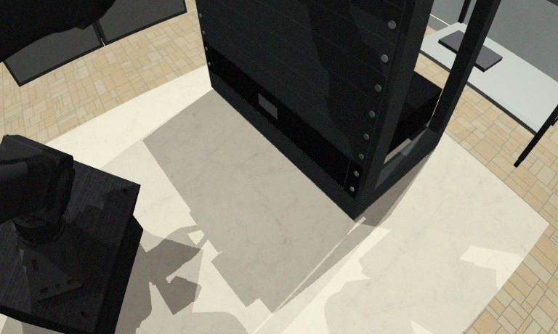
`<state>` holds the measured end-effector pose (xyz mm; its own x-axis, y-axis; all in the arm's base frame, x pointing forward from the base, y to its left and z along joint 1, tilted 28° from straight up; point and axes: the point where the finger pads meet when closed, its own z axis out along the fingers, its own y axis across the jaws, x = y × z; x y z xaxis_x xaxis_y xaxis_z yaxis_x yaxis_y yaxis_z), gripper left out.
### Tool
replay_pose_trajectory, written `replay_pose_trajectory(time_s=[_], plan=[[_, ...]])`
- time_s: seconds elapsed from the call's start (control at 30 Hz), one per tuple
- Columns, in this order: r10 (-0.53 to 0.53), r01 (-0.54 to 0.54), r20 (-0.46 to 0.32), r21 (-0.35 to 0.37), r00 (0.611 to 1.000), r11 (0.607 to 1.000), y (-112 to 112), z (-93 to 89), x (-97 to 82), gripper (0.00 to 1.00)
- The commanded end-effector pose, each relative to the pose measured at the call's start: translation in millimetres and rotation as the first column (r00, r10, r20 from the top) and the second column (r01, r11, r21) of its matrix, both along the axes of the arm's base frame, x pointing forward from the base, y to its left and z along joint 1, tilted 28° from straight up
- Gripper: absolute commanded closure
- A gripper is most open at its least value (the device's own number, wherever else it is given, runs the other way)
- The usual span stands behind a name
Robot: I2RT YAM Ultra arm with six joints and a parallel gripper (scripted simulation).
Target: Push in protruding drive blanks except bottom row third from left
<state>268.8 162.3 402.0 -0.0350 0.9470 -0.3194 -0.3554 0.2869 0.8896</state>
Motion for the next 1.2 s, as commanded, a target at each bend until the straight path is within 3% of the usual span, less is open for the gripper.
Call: replay_pose_trajectory(time_s=[0.0, 1.0, 1.17], plan=[[0.023, -0.023, 0.012, -0.017, 1.0, 1.0, 8.5, 12.0, 5.5, 1.0], [0.022, -0.022, 0.012, -0.02, 1.0, 1.0, 8.4, 11.8, 4.9, 1.0], [0.041, -0.041, 0.034, 0.004, 0.999, 0.999, 3.6, 18.1, -12.6, 1.0]])
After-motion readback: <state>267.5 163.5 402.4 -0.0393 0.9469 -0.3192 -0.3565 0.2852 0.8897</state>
